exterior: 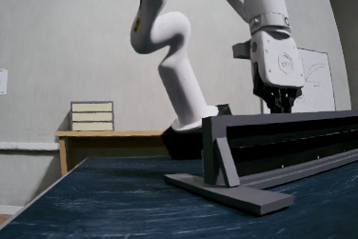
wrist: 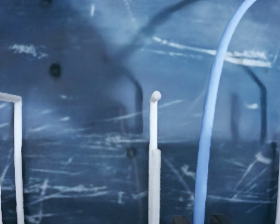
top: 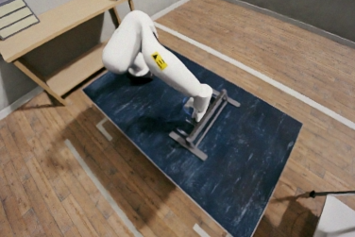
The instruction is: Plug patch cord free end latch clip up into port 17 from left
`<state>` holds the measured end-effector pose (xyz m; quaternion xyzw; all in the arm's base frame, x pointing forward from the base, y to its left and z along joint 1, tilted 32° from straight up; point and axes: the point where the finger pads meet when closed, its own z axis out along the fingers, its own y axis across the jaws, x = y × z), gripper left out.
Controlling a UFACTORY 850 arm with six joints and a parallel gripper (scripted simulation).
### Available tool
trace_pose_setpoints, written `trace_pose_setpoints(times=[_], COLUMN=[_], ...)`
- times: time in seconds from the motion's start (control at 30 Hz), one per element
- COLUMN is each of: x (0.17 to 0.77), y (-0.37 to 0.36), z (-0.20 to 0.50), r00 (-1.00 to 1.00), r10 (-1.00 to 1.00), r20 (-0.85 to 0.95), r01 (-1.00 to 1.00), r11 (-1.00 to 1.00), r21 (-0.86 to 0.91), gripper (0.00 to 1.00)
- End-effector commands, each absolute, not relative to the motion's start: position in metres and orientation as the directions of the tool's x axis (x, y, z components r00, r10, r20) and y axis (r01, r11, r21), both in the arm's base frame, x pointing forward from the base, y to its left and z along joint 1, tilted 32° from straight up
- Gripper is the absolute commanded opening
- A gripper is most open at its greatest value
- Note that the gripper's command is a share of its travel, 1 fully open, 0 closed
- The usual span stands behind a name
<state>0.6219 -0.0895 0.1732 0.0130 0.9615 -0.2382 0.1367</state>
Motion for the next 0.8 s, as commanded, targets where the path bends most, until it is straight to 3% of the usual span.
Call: trace_pose_setpoints(times=[0.0, 0.77], x=[0.6227, 0.6246], y=[-0.0891, -0.0890], z=[0.1741, 0.1748], r00=[-0.962, -0.963], r10=[-0.041, -0.039], r20=[-0.271, -0.267], r01=[0.091, 0.090], r11=[0.886, 0.886], r21=[-0.454, -0.454], gripper=[0.00, 0.00])
